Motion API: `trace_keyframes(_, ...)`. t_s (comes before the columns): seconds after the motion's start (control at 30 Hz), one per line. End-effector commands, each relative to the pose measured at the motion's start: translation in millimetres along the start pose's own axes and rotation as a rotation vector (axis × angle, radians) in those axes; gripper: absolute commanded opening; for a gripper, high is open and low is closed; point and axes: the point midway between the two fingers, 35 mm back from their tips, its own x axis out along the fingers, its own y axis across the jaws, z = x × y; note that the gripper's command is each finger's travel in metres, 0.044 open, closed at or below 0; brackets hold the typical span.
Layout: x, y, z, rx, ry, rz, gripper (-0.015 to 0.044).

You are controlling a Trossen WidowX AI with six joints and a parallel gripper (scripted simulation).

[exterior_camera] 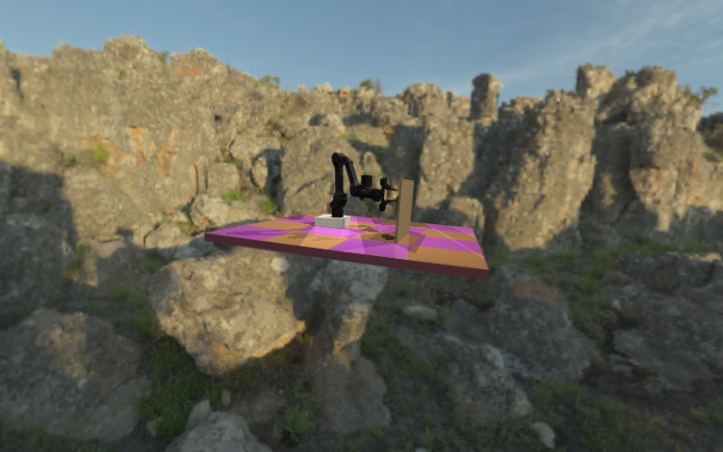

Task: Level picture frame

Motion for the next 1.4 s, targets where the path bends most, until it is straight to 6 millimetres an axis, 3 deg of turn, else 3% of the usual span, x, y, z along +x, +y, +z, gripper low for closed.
trace_keyframes(0.0, 7, 2, 0, 0.005, -0.002, 0.006, 0.0260)
trace_keyframes(0.27, 18, 1, 0, 0.005, -0.001, 0.007, 0.0260)
trace_keyframes(1.37, 18, 2, 0, 0.005, -0.001, 0.007, 0.0260)
